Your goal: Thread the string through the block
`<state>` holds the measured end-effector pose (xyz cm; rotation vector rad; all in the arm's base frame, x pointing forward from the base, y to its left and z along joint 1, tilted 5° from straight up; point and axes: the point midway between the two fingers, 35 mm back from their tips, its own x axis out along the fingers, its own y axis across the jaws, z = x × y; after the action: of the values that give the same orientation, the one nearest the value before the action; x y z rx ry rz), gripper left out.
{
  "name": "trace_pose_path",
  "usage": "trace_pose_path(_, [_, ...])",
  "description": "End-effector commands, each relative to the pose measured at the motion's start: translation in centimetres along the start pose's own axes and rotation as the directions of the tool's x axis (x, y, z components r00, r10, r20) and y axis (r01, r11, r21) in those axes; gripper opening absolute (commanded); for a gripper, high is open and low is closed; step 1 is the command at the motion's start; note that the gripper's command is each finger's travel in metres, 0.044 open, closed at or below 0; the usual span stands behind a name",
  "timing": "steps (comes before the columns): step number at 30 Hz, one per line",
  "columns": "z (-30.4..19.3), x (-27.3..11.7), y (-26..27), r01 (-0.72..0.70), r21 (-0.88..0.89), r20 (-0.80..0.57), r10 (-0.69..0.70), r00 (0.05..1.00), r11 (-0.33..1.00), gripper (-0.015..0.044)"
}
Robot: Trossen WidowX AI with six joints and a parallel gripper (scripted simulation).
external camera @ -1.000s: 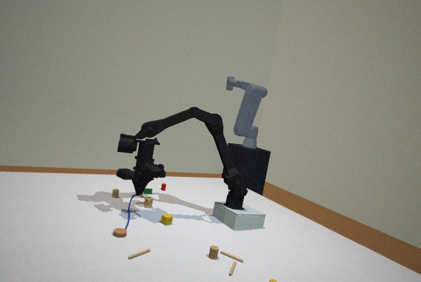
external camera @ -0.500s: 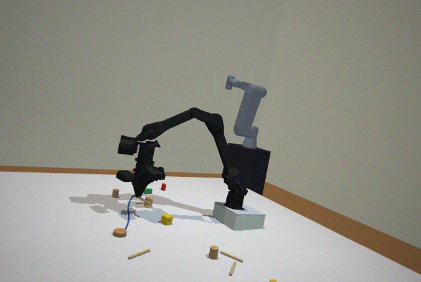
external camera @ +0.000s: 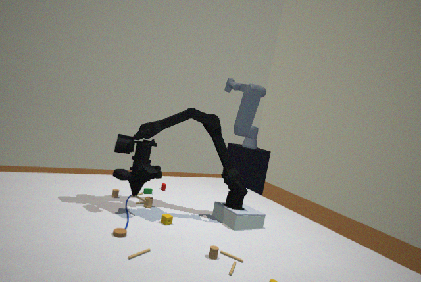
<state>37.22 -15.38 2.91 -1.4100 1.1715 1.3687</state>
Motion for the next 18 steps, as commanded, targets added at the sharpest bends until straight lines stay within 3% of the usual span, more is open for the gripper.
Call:
trace_pose_path(1, [-0.8, 0.0, 0.1, -0.005, -0.002, -0.006, 0.005, 1.000, 1.000, 0.0000])
trace_pose_path(18, [-3.0, 0.0, 0.1, -0.005, -0.002, -0.012, 0.005, 1.000, 1.000, 0.0000])
